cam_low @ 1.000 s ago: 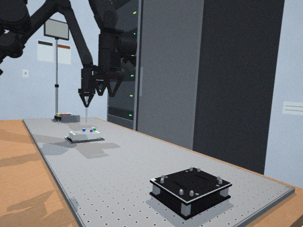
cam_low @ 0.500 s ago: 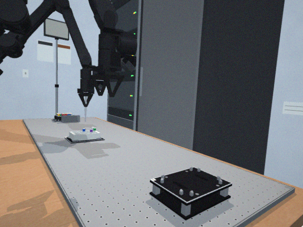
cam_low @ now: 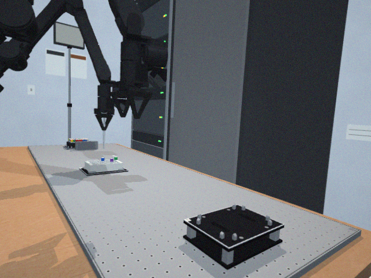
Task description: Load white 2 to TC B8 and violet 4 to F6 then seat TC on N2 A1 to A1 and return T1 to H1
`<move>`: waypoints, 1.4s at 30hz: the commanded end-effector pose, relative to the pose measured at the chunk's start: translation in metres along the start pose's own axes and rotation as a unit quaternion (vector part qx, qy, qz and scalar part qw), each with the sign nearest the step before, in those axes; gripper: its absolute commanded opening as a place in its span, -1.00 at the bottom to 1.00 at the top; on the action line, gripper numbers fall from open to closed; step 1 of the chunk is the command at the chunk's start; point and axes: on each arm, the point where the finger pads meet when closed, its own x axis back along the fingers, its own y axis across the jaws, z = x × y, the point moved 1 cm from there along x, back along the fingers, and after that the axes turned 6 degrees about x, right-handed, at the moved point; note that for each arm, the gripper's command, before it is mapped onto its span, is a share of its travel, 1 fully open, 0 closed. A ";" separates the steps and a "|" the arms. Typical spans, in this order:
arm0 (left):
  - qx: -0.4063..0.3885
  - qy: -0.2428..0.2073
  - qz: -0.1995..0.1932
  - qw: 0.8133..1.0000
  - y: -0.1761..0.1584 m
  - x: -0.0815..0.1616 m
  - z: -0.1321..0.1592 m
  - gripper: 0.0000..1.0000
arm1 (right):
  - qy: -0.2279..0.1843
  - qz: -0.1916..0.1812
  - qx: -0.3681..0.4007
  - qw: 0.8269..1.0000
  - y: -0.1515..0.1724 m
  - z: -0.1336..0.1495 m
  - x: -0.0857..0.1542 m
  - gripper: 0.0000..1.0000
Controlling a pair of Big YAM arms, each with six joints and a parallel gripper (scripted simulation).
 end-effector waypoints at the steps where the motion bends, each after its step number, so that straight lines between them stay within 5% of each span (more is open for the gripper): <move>1: 0.007 -0.018 0.005 1.000 0.008 0.006 -0.014 -0.85 | -0.008 0.004 -0.001 1.000 -0.003 -0.009 0.004 1.00; 42: 0.006 -0.020 0.003 1.000 0.068 0.008 -0.029 -0.85 | -0.008 0.004 -0.001 1.000 -0.003 -0.009 0.004 1.00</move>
